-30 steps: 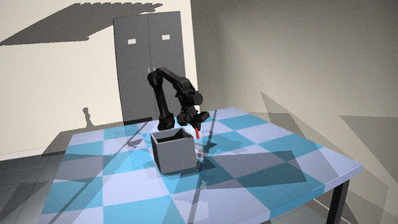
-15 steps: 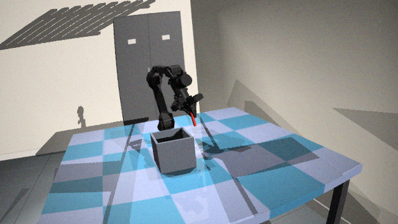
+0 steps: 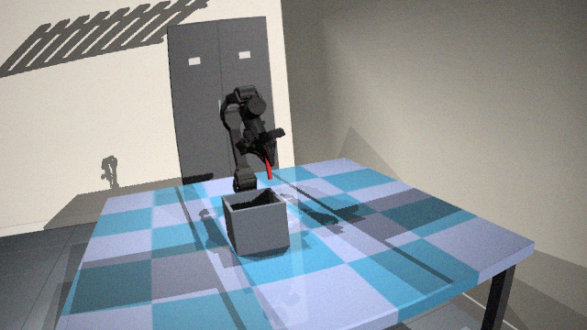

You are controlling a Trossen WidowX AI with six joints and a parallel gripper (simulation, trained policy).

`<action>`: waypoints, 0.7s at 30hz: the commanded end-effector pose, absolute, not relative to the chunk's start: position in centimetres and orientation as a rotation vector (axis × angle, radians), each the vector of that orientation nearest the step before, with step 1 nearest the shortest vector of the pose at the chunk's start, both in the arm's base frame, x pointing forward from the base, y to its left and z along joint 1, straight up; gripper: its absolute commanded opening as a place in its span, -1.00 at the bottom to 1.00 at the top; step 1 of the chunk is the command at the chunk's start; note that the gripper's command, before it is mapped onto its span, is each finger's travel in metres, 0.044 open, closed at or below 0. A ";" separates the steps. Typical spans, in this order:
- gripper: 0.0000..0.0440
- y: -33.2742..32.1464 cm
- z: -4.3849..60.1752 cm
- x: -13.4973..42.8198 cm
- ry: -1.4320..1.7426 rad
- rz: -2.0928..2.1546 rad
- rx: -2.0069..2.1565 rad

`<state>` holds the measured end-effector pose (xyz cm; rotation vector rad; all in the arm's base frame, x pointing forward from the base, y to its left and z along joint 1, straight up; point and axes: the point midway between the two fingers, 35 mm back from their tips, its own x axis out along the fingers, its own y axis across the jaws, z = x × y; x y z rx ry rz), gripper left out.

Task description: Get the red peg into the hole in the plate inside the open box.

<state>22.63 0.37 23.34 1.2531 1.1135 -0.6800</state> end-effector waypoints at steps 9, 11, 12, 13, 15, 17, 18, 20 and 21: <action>-1.00 -3.5 23.0 23.7 1.099 -0.781 1.245; -1.00 -4.1 22.9 24.0 1.099 -0.792 1.247; -1.00 -4.4 22.8 24.1 1.100 -0.797 1.248; -1.00 -4.7 22.7 24.2 1.100 -0.802 1.249; -1.00 -5.2 22.6 24.4 1.102 -0.811 1.250; -1.00 -5.8 22.4 24.7 1.104 -0.817 1.252; -1.00 -6.0 22.3 24.8 1.105 -0.819 1.253; -1.00 -6.5 22.2 25.1 1.108 -0.823 1.255; -1.00 -6.7 22.0 25.2 1.110 -0.825 1.255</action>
